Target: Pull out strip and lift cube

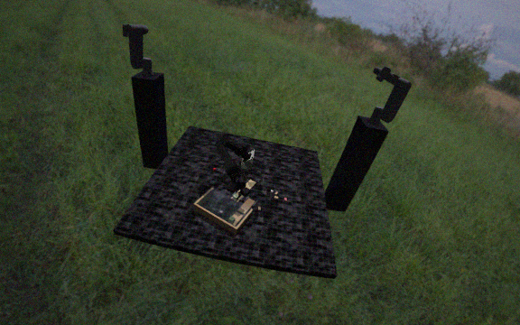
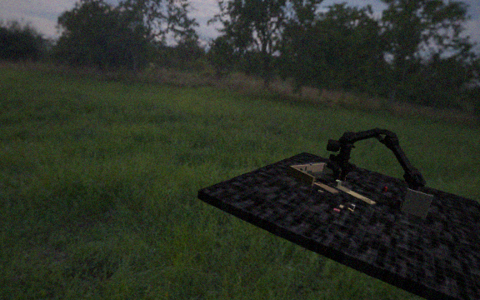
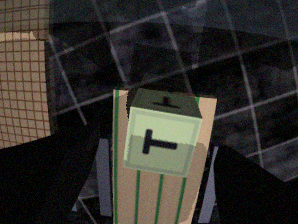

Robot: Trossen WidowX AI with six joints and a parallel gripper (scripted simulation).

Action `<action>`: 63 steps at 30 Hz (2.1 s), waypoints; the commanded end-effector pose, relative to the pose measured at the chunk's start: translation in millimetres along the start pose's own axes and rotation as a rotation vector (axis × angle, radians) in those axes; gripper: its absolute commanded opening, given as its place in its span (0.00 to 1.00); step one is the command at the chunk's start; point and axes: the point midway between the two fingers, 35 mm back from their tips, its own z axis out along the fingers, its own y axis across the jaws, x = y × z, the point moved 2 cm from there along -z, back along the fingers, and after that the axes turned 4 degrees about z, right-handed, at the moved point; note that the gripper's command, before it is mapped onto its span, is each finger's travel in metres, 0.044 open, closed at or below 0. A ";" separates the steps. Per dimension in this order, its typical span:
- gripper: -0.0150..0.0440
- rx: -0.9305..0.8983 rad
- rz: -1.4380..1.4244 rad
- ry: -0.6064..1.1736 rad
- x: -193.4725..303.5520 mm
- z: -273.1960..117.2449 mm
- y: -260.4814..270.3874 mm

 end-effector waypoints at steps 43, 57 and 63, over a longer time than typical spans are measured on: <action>0.25 0.005 -0.007 0.000 52.1 -16.3 -30.6; 0.25 0.006 -0.009 0.001 86.0 -16.8 -50.4; 0.25 0.005 -0.009 0.001 90.4 -25.3 -52.8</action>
